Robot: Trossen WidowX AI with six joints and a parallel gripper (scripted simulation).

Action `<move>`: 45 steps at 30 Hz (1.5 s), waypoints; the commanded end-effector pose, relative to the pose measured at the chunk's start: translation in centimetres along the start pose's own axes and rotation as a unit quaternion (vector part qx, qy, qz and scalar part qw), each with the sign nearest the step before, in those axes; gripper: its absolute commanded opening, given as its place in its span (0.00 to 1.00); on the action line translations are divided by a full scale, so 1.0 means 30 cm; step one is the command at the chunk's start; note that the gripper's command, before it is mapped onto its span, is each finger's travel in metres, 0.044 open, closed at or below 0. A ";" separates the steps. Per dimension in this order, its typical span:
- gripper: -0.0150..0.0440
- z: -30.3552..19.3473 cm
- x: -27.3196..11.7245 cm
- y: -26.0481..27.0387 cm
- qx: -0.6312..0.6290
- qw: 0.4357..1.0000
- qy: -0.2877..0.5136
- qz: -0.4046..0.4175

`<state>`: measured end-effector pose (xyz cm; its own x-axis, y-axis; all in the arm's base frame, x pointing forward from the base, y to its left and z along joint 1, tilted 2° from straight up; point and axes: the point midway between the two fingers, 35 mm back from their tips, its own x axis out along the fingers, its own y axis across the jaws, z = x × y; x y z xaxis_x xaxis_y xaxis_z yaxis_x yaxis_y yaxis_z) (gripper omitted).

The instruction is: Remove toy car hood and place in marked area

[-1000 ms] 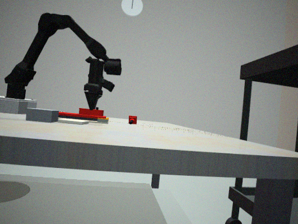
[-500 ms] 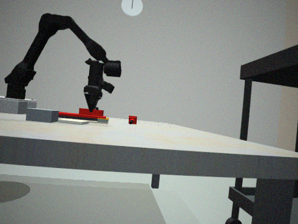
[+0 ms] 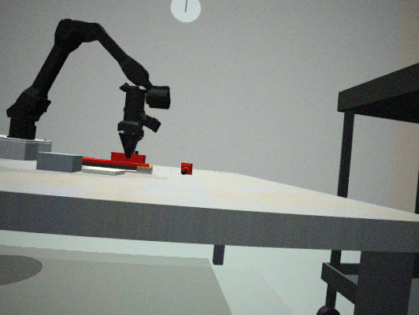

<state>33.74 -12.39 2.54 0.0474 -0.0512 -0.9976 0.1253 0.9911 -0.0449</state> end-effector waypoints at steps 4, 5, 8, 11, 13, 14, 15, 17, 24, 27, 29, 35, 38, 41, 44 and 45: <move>0.71 0.001 -0.001 -0.001 0.000 1.000 0.000 -0.001; 0.66 0.001 -0.002 -0.001 0.000 1.000 0.000 -0.001; 0.53 0.001 -0.006 -0.001 0.000 1.000 0.000 -0.001; 0.40 0.001 -0.012 -0.001 0.000 1.000 0.000 -0.001; 0.31 0.001 -0.017 -0.001 0.000 1.000 0.000 -0.001; 0.26 0.001 -0.019 -0.001 0.000 1.000 0.000 -0.001; 0.25 0.001 -0.021 -0.001 0.000 1.000 0.000 -0.001; 0.25 0.002 -0.026 -0.001 0.000 1.000 0.000 -0.001; 0.25 0.002 -0.041 -0.001 0.000 1.000 0.000 0.000; 0.25 0.002 -0.048 -0.001 0.000 1.000 0.000 0.000; 0.25 0.002 -0.052 -0.001 0.000 1.000 0.000 0.000; 0.25 0.002 -0.065 -0.001 0.000 1.000 0.000 0.000; 0.25 0.002 -0.071 -0.001 0.000 1.000 0.000 0.000; 0.25 0.002 -0.078 -0.001 0.000 1.000 0.000 0.000; 0.25 0.001 -0.084 -0.001 0.000 1.000 0.000 0.000; 0.25 0.001 -0.086 -0.001 0.000 1.000 0.000 0.000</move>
<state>33.34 -12.19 4.42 0.0302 -0.0451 -0.9985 0.1230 0.9916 -0.0411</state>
